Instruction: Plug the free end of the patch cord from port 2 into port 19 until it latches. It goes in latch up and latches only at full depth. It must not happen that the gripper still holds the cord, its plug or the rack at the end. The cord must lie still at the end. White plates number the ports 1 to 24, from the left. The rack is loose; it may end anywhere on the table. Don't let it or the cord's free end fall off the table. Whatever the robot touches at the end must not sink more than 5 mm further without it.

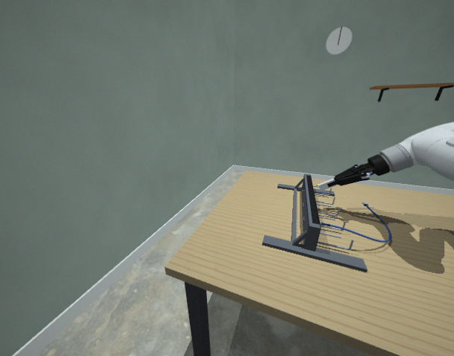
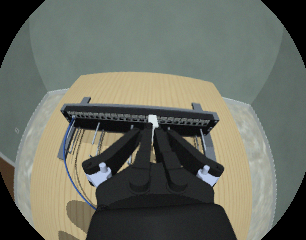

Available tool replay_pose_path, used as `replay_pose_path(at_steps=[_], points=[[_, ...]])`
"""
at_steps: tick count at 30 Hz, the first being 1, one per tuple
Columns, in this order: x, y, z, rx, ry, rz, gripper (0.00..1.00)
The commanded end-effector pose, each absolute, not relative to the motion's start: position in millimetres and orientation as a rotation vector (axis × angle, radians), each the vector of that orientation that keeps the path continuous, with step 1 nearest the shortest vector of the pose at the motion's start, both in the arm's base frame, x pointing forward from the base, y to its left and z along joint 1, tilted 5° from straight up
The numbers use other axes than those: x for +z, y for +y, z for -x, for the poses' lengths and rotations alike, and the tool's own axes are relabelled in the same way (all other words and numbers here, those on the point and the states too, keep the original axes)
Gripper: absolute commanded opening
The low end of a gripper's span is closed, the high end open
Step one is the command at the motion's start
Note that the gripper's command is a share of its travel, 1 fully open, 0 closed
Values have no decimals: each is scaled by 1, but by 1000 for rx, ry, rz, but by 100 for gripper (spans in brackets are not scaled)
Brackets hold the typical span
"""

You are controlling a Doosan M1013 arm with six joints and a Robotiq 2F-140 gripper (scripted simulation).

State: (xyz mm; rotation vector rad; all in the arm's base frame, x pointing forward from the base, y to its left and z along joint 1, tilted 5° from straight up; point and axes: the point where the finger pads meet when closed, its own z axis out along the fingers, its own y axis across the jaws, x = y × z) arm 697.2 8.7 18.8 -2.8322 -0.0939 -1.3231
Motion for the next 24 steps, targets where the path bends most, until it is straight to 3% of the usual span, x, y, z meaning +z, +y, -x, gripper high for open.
replay_pose_path(at_steps=[1, 11, 24], points=[[19, 9, -697, -1323, -94, 2832, 0], [25, 8, -690, -1323, -94, 2832, 0], [77, 5, -628, -1323, -94, 2832, 0]])
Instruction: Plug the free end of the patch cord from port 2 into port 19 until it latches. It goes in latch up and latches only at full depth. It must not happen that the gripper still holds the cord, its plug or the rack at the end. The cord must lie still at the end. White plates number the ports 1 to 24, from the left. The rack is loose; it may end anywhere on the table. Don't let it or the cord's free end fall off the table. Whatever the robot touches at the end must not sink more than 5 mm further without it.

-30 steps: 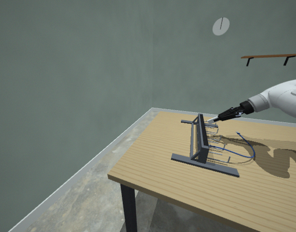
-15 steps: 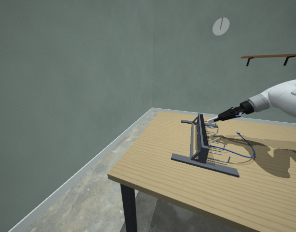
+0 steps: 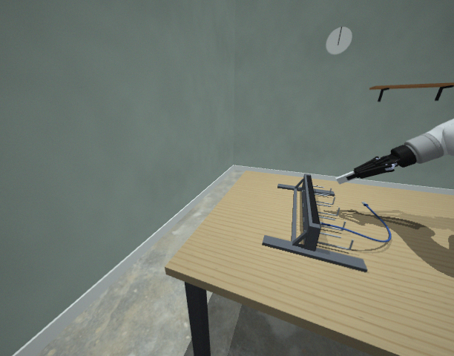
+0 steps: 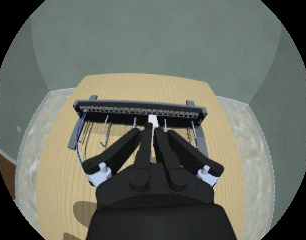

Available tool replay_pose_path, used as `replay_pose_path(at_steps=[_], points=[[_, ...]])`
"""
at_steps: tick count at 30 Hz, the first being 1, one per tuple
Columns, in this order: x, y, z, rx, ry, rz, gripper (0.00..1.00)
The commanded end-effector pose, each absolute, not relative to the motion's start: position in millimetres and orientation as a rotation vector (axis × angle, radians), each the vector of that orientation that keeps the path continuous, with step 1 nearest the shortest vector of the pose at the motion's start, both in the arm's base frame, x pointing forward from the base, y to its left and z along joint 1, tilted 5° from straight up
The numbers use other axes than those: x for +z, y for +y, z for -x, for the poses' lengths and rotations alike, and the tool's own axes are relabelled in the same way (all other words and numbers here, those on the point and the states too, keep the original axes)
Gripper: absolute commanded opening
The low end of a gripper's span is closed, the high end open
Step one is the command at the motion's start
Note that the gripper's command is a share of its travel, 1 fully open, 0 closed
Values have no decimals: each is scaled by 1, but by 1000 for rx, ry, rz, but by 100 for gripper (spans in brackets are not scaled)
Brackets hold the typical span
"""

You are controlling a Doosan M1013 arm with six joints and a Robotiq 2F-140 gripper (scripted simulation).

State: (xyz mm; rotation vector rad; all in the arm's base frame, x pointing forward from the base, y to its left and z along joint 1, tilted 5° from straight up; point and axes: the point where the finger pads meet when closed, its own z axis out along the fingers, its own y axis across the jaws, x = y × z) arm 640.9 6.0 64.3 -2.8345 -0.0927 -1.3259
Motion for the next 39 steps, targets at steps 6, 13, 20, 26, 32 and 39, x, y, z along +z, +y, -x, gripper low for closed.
replay_pose_path(at_steps=[6, 13, 20, 26, 32, 39], points=[[102, 4, -598, -1323, -94, 2832, 0], [109, 3, -590, -1323, -94, 2832, 0], [109, 2, -590, -1323, -94, 2832, 0], [109, -10, -591, -1323, -94, 2832, 0], [109, -30, -592, -1323, -94, 2832, 0], [110, -61, -594, -1323, -94, 2832, 0]])
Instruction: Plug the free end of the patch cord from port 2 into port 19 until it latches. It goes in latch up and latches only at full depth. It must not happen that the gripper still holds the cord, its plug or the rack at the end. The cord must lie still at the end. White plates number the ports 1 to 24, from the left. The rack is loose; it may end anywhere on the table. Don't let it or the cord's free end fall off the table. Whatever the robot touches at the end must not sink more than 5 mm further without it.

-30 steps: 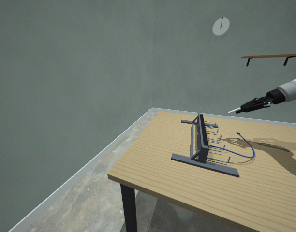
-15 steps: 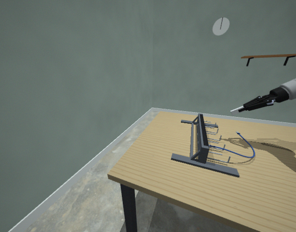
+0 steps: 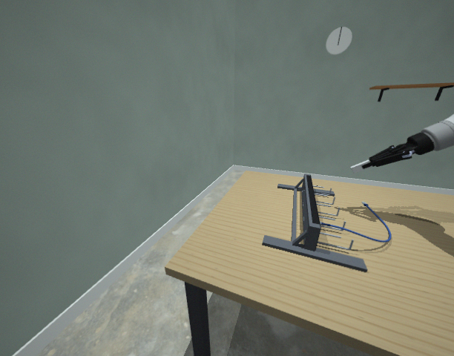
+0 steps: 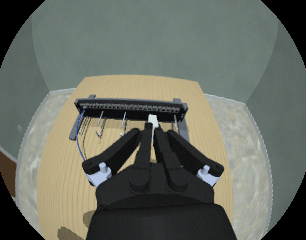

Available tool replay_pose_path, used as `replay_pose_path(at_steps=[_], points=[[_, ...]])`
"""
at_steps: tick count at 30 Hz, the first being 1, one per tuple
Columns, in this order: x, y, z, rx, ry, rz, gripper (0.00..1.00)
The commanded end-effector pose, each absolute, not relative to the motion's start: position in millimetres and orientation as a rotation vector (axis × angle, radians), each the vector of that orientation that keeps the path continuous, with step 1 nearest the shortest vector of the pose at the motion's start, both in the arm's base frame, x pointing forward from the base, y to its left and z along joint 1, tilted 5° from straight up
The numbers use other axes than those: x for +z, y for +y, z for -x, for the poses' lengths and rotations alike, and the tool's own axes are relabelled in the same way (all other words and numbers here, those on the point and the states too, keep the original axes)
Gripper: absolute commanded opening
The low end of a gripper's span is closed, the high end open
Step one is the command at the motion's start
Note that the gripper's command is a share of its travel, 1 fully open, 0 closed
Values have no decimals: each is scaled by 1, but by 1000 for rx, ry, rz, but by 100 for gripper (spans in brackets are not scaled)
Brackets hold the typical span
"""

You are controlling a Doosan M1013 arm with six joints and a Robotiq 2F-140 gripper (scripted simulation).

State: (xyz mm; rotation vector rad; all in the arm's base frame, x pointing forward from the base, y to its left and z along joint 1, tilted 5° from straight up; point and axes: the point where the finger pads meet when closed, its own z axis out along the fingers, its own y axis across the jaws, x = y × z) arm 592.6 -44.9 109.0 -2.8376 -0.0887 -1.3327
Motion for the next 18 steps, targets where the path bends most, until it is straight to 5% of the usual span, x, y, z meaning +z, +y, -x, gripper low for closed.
replay_pose_path(at_steps=[1, 18], points=[[110, -66, -594, -1323, -94, 2832, 0], [110, -96, -596, -1323, -94, 2832, 0]])
